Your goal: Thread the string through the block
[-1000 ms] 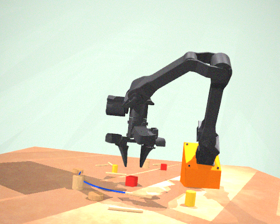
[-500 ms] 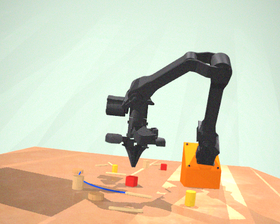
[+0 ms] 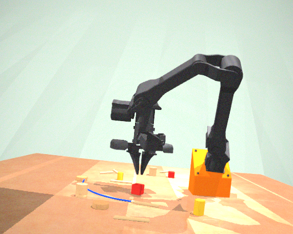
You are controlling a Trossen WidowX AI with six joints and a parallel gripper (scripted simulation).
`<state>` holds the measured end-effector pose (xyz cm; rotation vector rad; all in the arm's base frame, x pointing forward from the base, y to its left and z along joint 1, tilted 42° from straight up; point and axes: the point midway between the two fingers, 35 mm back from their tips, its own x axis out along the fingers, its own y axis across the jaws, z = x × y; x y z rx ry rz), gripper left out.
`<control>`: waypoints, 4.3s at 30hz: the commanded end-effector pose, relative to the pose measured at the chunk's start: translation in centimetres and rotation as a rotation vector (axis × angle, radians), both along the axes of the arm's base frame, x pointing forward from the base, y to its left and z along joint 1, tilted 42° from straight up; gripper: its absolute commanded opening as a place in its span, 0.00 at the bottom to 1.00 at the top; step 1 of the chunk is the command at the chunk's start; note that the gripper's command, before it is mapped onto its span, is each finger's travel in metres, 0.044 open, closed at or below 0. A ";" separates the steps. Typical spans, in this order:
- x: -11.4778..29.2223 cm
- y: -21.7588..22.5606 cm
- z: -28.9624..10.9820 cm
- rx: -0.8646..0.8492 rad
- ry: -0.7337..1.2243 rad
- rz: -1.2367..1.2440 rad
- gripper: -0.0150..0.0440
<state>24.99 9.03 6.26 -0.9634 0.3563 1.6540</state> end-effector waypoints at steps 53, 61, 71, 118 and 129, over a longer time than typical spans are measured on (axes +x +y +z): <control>0.0 8.5 7.9 0.040 -0.614 0.676 0.48; 0.0 8.5 7.9 0.040 -0.614 0.676 0.46; 0.0 9.3 7.0 0.040 -0.614 0.677 0.46; -0.2 12.5 3.7 0.048 -0.619 0.677 0.25; 0.0 11.6 4.7 0.046 -0.618 0.678 0.25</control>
